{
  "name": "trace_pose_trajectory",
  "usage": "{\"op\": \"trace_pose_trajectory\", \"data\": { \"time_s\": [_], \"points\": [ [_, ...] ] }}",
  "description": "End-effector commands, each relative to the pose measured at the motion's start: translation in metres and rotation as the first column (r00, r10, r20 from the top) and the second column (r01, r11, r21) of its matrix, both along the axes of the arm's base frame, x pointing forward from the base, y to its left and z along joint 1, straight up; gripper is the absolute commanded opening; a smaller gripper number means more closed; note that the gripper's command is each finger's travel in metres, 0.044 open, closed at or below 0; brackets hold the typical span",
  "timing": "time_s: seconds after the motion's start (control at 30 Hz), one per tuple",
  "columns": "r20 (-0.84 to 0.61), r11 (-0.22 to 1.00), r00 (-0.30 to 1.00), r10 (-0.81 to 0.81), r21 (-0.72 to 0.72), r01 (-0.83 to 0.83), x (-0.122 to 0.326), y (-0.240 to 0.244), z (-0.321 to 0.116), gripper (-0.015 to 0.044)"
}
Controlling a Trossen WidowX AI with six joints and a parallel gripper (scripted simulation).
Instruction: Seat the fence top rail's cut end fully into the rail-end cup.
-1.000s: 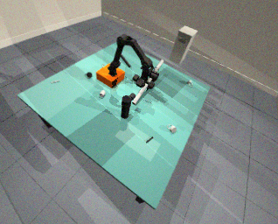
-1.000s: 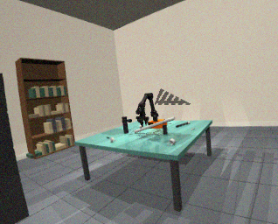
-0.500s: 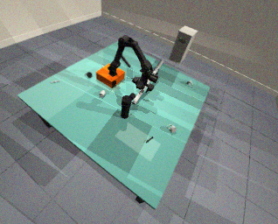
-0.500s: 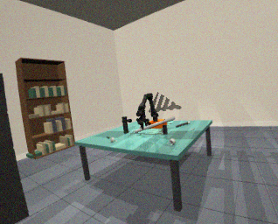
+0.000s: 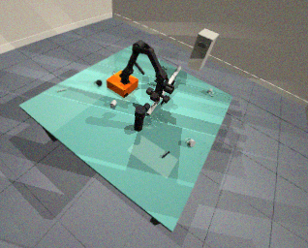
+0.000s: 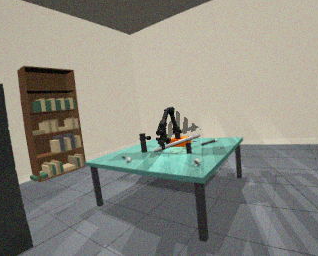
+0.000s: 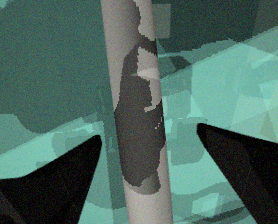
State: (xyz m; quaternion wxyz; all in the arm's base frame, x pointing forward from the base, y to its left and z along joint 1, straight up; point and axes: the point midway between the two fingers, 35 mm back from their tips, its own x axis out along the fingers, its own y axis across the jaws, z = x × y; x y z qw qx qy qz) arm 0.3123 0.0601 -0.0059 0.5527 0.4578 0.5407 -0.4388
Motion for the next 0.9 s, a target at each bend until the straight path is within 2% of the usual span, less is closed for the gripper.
{"op": "trace_pose_trajectory", "data": {
  "time_s": [0.0,0.03,0.3,0.83,0.87],
  "points": [
    [-0.006,1.000,1.000,-0.004,-0.005,0.004,-0.0024,-0.0009,-0.0069,0.0440],
    [-0.006,1.000,1.000,-0.004,-0.005,0.004,-0.0024,-0.0009,-0.0071,0.0440],
    [-0.006,1.000,1.000,-0.004,-0.005,0.004,-0.0022,-0.0009,-0.0071,0.0230],
    [-0.006,1.000,1.000,-0.004,-0.005,0.004,-0.0022,-0.0009,-0.0071,0.0123],
    [-0.006,1.000,1.000,-0.004,-0.005,0.004,-0.0021,-0.0009,-0.0066,0.0097]
  ]
}}
